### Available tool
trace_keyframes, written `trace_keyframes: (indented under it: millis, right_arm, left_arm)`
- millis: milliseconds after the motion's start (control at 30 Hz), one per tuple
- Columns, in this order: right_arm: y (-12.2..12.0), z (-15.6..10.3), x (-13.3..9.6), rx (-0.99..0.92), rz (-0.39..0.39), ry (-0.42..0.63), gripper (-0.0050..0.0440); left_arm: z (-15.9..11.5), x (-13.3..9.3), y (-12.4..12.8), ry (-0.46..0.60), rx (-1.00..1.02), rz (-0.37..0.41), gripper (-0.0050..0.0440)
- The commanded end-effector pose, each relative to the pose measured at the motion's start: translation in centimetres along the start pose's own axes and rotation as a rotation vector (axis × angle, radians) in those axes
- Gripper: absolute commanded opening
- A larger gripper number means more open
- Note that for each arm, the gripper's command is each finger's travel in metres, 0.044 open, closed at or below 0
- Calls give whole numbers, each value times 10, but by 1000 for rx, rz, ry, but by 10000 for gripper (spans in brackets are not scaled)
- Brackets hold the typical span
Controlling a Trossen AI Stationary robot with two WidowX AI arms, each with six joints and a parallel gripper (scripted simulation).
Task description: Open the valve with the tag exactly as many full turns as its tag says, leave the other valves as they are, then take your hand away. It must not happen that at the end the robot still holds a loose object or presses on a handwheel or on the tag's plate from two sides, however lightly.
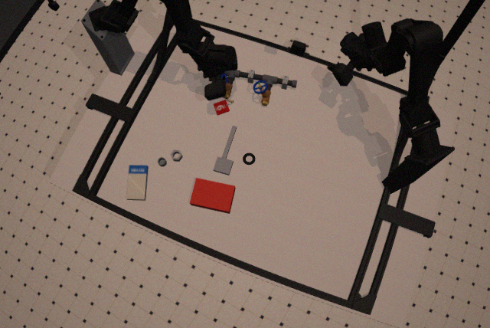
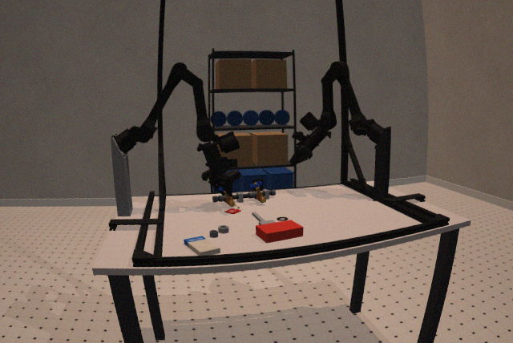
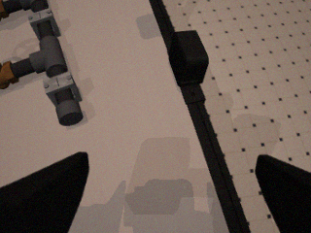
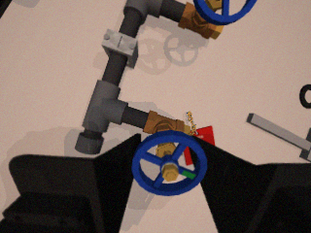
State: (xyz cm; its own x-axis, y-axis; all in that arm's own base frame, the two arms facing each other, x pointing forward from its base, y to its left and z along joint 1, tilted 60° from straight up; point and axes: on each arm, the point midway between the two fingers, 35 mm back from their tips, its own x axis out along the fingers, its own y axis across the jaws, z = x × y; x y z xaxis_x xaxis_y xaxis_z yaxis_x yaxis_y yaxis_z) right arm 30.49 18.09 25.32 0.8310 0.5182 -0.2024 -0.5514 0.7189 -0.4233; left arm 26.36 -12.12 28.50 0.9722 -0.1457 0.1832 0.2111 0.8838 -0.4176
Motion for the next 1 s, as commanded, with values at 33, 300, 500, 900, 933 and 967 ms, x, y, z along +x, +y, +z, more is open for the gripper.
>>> trace_keyframes:
  millis: [33,300,500,900,933,967]
  right_arm:
    - [0,0,0,-270,0,-1,0]
    - [0,0,0,-494,0,-1,0]
    - [0,0,0,-450,0,0,72]
    - [0,0,0,-450,0,0,312]
    - [0,0,0,-450,0,0,336]
    - [0,0,0,-450,0,0,360]
  left_arm:
    - [0,0,0,0,0,0,400]
    - [0,0,0,0,0,0,400]
    - [0,0,0,0,0,0,400]
    - [0,0,0,0,0,0,400]
    - [0,0,0,0,0,0,400]
    - [0,0,0,0,0,0,400]
